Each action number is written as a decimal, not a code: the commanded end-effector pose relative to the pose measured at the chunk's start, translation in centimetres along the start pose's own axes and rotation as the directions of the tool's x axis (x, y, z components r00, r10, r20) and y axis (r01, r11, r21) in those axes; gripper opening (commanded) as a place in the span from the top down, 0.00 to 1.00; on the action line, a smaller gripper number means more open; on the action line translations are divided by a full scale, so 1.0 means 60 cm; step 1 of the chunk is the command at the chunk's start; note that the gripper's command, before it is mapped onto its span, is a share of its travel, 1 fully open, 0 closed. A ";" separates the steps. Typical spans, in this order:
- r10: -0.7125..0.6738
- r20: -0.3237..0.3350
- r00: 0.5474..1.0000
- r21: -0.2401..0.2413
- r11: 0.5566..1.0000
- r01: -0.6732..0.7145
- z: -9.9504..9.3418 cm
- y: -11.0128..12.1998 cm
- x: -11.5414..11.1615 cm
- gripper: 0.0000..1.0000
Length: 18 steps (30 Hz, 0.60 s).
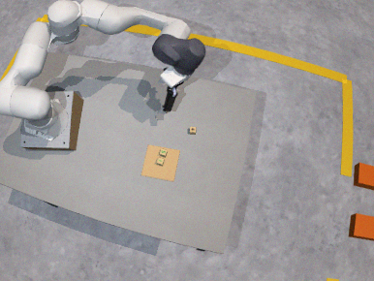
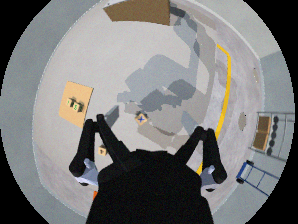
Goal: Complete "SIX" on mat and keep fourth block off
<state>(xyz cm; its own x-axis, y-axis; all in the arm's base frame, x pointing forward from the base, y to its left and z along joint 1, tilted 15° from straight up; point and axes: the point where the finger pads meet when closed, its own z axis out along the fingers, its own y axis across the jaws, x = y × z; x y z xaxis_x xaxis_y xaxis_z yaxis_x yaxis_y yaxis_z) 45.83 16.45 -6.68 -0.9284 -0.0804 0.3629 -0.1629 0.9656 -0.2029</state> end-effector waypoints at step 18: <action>0.302 0.014 0.953 -0.052 0.952 -0.301 -0.002 -0.038 -0.037 0.00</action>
<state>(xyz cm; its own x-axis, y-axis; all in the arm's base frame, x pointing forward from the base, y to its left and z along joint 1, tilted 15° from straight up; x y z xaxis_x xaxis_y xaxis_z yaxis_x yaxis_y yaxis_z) 48.08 14.31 -6.89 -0.9438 0.1582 0.2903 0.0875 0.9663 -0.2421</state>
